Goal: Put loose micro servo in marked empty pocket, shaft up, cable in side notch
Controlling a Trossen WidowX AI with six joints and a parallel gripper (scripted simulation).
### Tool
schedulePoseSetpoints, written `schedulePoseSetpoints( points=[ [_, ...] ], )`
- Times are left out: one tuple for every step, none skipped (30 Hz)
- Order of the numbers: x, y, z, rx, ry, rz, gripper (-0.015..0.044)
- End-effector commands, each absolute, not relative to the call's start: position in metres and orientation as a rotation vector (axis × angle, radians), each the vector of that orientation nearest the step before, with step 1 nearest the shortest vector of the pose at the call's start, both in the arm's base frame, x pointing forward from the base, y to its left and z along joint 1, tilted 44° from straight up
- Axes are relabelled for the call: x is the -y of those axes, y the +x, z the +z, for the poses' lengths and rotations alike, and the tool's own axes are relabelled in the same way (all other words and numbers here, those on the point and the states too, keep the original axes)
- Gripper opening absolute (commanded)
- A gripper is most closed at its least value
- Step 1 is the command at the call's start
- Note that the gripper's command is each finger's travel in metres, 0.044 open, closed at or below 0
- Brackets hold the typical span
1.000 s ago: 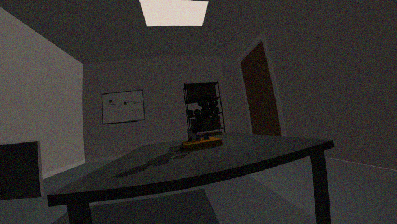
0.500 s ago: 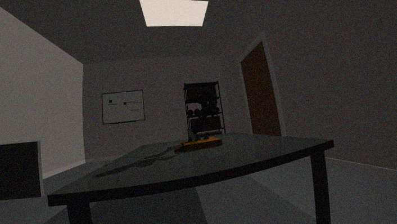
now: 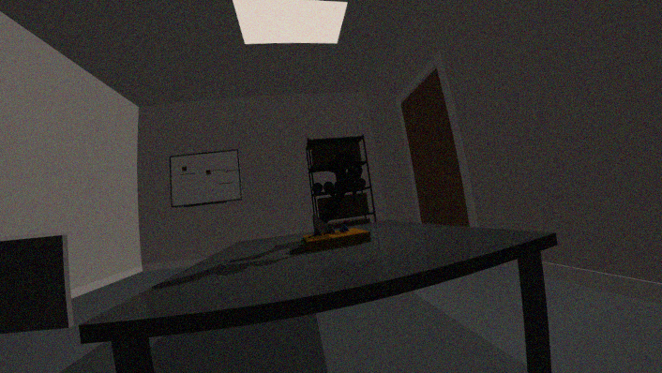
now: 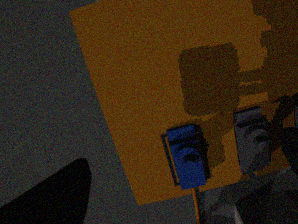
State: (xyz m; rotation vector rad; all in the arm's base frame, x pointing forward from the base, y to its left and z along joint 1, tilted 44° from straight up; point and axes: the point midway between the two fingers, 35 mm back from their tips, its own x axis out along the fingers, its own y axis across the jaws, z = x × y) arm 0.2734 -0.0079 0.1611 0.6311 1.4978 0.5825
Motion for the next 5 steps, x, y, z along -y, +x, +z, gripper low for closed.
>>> schedulePoseSetpoints(
  points=[
    [0.0082,0.273,0.1603,-1.504,0.629,0.584,0.044],
    [0.0082,0.273,0.1603,-1.504,0.629,0.584,0.044],
    [0.0082,0.273,0.1603,-1.504,0.629,0.584,0.044],
    [0.0082,0.273,0.1603,-1.504,0.629,0.584,0.044],
    [0.0082,0.273,0.1603,-1.504,0.629,0.584,0.044]
  ],
)
